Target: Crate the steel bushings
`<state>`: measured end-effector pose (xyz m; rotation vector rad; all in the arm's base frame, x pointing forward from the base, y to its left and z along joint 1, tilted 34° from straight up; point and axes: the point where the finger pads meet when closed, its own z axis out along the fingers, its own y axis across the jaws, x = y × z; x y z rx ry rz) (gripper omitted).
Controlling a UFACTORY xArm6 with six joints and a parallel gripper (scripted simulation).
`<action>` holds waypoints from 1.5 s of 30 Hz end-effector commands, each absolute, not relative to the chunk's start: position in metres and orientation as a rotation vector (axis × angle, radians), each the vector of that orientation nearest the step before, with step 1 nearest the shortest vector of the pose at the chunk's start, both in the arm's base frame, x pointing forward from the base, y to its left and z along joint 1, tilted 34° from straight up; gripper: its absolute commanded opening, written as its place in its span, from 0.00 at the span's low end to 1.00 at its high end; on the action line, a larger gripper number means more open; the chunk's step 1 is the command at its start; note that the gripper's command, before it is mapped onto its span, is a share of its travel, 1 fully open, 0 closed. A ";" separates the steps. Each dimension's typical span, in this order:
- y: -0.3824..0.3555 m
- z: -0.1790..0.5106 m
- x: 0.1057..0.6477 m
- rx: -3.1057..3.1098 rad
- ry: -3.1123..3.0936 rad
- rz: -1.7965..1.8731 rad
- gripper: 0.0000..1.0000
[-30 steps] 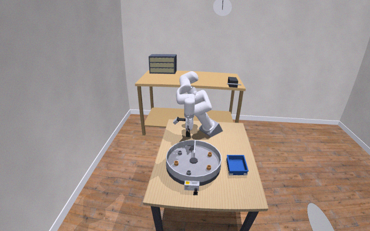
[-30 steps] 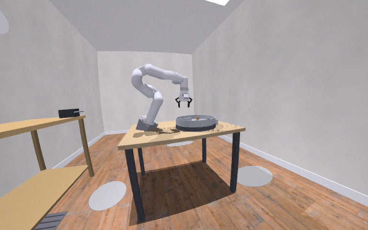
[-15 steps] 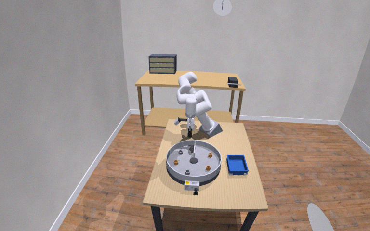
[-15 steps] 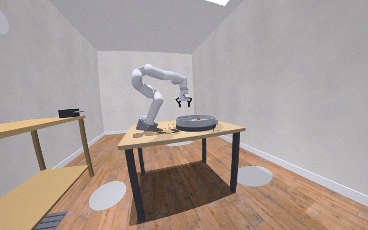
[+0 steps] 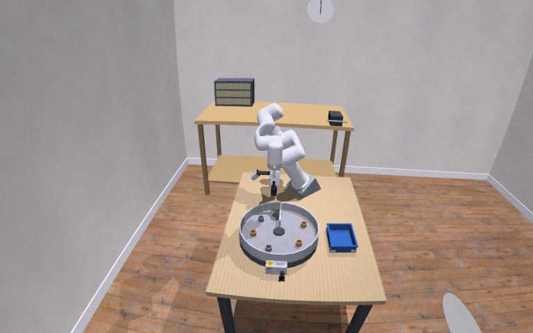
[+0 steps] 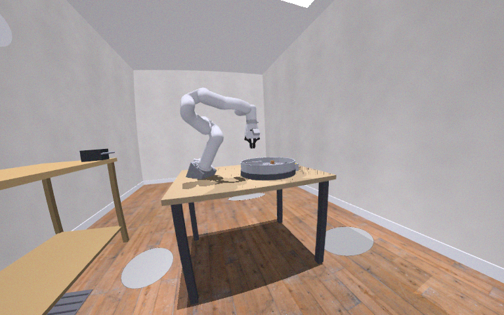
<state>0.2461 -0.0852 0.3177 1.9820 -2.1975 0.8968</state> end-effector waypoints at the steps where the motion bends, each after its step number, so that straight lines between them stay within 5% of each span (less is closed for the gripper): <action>1: -0.085 0.319 0.246 1.982 -2.199 0.900 0.12; 45: -0.085 0.319 0.246 1.982 -2.199 0.900 0.13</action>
